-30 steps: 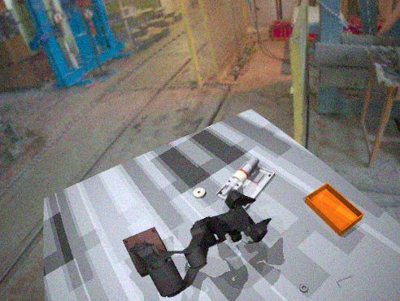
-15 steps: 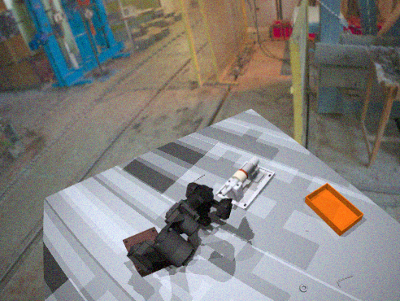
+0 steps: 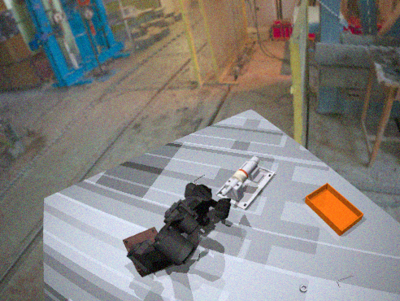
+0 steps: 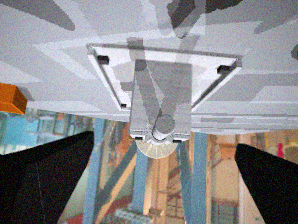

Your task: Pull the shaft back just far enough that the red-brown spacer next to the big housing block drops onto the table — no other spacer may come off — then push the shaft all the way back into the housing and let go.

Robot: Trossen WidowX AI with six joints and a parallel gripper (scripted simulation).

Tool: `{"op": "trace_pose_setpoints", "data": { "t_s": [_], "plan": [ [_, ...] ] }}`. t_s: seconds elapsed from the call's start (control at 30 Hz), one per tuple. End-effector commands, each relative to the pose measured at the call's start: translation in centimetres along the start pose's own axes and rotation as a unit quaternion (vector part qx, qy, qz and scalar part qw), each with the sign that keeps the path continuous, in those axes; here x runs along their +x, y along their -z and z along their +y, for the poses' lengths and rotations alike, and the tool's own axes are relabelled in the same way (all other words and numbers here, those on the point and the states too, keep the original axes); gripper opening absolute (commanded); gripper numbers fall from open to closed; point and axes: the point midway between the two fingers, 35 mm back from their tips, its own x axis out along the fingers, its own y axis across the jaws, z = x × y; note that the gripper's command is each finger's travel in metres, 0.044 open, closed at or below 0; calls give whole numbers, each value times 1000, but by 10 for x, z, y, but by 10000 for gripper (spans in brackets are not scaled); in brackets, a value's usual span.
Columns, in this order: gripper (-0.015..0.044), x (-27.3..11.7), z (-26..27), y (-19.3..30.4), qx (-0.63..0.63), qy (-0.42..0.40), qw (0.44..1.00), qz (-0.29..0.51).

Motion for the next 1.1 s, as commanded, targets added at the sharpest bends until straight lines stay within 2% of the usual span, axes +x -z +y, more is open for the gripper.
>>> {"op": "trace_pose_setpoints", "data": {
  "t_s": [0.0,1.07],
  "plan": [
    [440,-1,0,-2,-3,-1,1000,-3],
    [440,2,0,0,-3,-1,1000,-3]
  ]
}}
